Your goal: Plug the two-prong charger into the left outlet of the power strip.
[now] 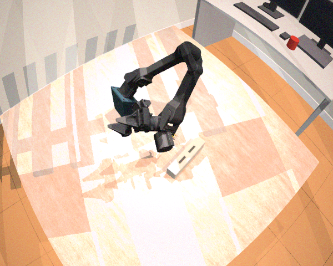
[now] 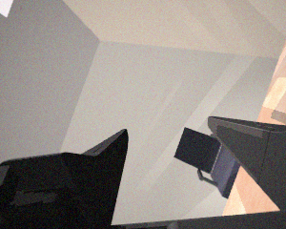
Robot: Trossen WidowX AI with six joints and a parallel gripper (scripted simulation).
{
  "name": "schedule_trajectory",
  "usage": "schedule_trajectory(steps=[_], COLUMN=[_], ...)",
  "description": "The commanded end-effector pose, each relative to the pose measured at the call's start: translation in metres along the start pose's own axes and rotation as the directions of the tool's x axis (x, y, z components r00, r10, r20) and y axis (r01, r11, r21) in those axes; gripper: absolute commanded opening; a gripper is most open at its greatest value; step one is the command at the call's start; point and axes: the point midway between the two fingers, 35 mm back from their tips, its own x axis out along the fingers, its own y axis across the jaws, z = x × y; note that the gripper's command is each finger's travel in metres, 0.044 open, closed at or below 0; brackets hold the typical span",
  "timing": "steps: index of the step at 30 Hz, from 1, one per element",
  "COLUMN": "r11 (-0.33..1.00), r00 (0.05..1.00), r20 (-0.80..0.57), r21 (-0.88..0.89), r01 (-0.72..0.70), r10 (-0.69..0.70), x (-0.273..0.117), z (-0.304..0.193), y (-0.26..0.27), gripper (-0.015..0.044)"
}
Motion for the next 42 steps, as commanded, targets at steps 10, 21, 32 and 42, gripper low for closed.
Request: schedule_trajectory(steps=[10,21,32,42], r11=[0.973,0.864,0.694,0.514], r00=[0.992,0.959,0.900,0.825], r20=[-0.036,-0.082,-0.129,-0.171], r21=[-0.203,-0.459,-0.685,-0.843], r01=[0.111,0.206,0.223,0.160], r10=[-0.121,-0.272,-0.416,-0.538], x=[-0.004,-0.013,-0.025,-0.039], z=[-0.002,-0.003,-0.005,-0.006], y=[-0.013,-0.031,-0.047,-0.060], gripper=[0.0440,0.0440,0.0440,0.0440])
